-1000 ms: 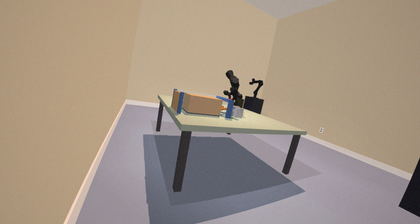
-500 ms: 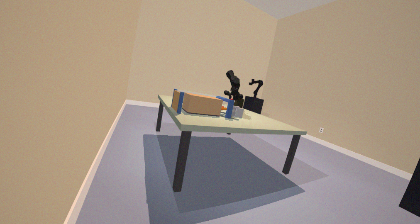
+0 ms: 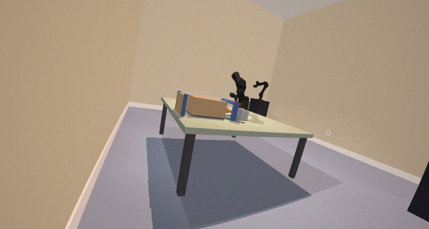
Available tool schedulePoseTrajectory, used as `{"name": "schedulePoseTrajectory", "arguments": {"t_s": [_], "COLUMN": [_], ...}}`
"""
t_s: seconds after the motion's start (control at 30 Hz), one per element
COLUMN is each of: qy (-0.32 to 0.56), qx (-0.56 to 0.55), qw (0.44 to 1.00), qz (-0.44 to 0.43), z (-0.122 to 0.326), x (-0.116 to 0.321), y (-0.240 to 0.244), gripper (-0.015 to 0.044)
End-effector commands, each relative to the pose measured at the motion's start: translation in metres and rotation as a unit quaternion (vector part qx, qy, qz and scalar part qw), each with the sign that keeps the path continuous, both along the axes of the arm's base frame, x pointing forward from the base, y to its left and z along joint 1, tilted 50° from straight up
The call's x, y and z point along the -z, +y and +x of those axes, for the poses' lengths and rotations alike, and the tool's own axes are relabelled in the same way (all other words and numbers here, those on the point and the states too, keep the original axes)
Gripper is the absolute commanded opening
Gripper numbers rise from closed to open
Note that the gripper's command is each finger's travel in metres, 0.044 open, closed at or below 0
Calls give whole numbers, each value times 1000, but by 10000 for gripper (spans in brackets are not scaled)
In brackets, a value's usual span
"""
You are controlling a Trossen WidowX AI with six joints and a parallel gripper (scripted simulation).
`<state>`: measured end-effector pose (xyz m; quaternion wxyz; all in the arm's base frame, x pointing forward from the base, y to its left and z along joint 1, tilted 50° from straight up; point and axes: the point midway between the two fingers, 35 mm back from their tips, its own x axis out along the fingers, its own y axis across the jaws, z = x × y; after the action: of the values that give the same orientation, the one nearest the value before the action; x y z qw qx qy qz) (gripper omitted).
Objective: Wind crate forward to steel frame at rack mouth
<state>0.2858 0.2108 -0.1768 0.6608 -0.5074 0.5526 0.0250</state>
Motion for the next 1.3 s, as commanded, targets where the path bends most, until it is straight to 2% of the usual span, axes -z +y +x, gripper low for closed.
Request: {"name": "schedulePoseTrajectory", "arguments": {"t_s": [0.0,1.27], "qy": [13,14], "qx": [-3,-3], "qw": [1000,1000], "qz": [20,22], "z": [-10,-32], "x": [16,39], "y": [14,35], "gripper": [0,0]}}
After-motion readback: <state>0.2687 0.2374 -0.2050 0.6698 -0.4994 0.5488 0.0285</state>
